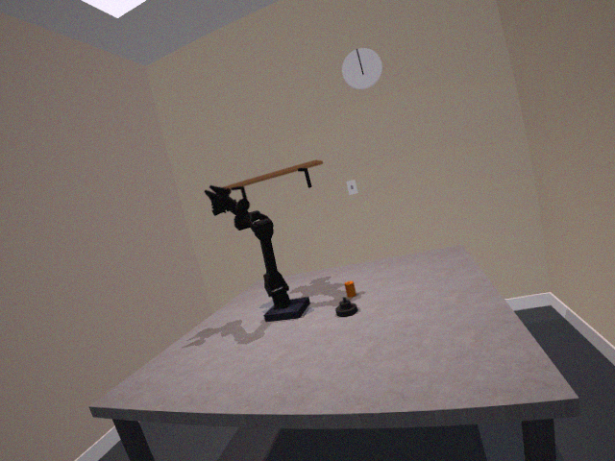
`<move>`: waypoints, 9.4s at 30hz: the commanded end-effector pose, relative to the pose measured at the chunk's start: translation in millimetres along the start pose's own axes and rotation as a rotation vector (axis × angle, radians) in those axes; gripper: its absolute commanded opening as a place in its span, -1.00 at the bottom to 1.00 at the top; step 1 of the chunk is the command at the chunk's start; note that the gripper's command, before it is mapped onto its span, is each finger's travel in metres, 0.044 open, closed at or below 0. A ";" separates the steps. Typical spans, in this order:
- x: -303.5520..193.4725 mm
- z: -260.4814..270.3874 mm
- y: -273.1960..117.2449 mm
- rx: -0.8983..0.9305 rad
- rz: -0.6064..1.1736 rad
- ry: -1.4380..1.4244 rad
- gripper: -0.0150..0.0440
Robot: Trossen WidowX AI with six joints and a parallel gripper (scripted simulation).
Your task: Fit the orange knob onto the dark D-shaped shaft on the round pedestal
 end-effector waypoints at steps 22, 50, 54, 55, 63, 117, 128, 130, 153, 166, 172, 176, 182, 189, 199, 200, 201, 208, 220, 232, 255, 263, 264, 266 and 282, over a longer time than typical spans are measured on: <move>-55.1 171.0 -171.9 1.007 0.226 0.682 1.00; -213.8 47.0 -522.3 1.412 2.335 0.750 1.00; -222.1 -8.6 -550.3 1.215 2.701 0.605 1.00; -223.0 -23.2 -555.7 1.152 2.789 0.561 1.00; -218.0 -142.6 -576.4 0.473 3.370 0.100 1.00; -136.9 -283.2 -623.1 -0.644 3.607 -0.630 1.00; -125.9 -286.6 -636.3 -0.644 3.607 -0.630 1.00; -123.8 -287.2 -638.6 -0.644 3.607 -0.630 1.00; -118.1 -288.9 -644.7 -0.644 3.608 -0.630 -0.09; -163.9 -275.2 -598.8 -0.644 3.607 -0.630 -0.49; -183.3 -267.6 -569.6 -0.644 3.607 -0.630 -0.49; -194.1 -262.5 -548.5 -0.644 3.607 -0.630 -0.49; -200.0 -259.4 -534.7 -0.644 3.607 -0.630 -0.49; -199.4 -277.1 -536.0 -0.643 3.607 -0.632 -0.49; -196.2 -309.2 -536.5 -0.653 3.602 -0.640 -0.49; -195.7 -312.4 -536.4 -0.654 3.601 -0.641 -0.49; -195.3 -315.6 -536.3 -0.656 3.600 -0.642 -0.49; -191.0 -338.1 -535.3 -0.654 3.600 -0.645 -0.49; -180.8 -375.8 -531.0 -0.642 3.601 -0.650 -0.49; -166.2 -412.2 -524.5 -0.638 3.603 -0.655 -0.49; -136.9 -445.3 -537.7 -0.635 3.604 -0.659 -0.49; -139.9 -445.6 -535.1 -0.640 3.602 -0.661 -0.49; -139.0 -445.8 -536.2 -0.640 3.602 -0.661 -0.49; -138.0 -445.9 -536.9 -0.641 3.602 -0.661 -0.49; -136.9 -445.6 -537.9 -0.641 3.602 -0.661 -0.49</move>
Point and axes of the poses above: the point midway between the two fingers, 35 mm back from their tips, its own y axis out along the fingers, its own z axis across the jaws, x = y × z, the point moved 4 cm from there along -y, back along the fingers, and after that the axes turned 8 degrees about y, right-handed, at the moved point
